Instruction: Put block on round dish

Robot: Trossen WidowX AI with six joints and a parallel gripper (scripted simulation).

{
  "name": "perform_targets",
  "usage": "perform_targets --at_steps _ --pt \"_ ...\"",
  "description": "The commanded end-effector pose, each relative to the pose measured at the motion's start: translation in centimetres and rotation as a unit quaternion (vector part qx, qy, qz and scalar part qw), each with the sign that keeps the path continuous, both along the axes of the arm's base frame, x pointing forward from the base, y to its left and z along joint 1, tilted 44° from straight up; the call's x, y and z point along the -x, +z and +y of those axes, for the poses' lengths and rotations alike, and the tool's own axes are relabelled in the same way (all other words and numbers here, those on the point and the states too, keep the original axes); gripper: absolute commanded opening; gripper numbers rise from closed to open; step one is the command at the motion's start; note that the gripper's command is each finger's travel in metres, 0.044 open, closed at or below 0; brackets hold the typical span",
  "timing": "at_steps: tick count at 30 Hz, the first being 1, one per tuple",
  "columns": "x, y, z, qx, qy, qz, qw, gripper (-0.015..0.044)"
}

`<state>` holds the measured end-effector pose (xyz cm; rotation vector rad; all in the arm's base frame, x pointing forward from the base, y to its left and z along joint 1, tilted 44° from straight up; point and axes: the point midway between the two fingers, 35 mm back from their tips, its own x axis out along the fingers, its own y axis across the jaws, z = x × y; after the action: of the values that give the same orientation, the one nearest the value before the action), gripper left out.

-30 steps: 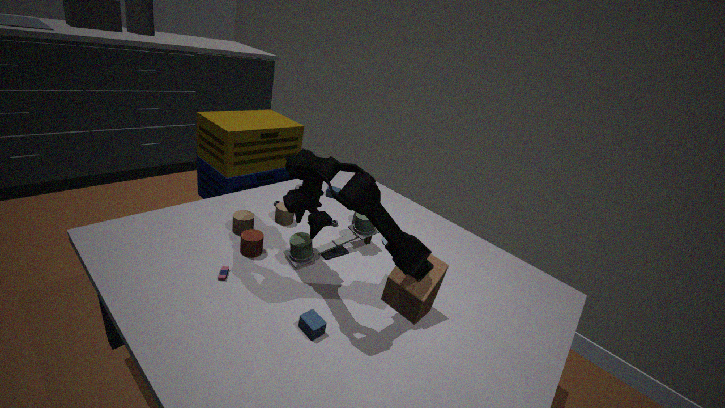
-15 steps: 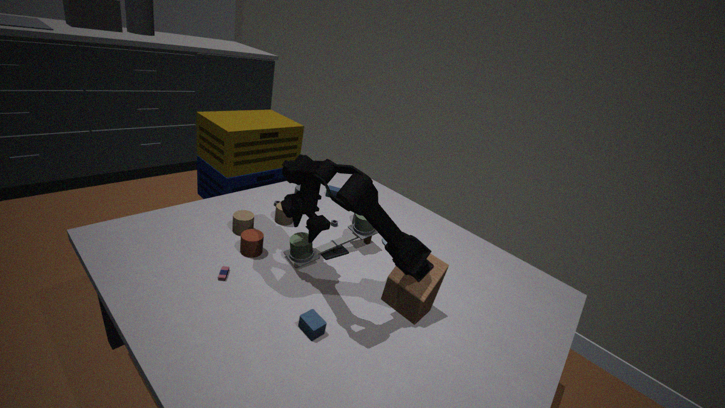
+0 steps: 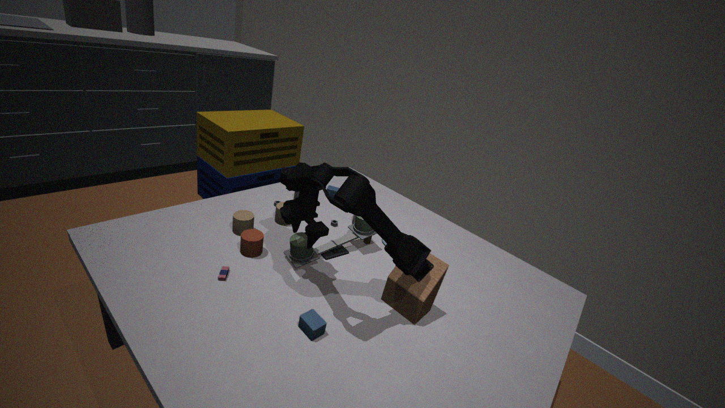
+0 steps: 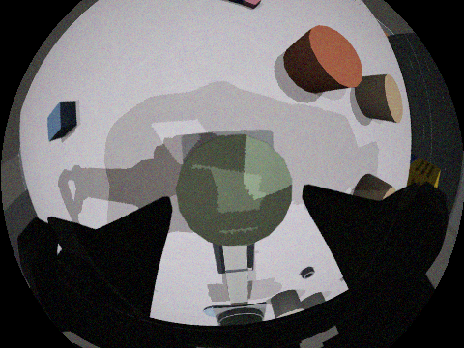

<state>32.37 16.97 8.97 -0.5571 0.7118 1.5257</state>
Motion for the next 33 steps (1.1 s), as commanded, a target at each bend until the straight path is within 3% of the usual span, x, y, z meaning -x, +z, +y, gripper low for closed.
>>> perform_targets --at_steps 1,22,26,33 --pt "0.2 -0.7 0.5 0.002 -0.001 0.003 1.000 0.0440" --pt "0.6 -2.8 2.6 0.000 -0.001 0.003 1.000 0.0440" --pt "0.6 -2.8 2.6 0.000 -0.001 0.003 1.000 0.0335" --pt "0.6 -2.8 2.6 0.000 -0.001 0.003 1.000 0.0288"
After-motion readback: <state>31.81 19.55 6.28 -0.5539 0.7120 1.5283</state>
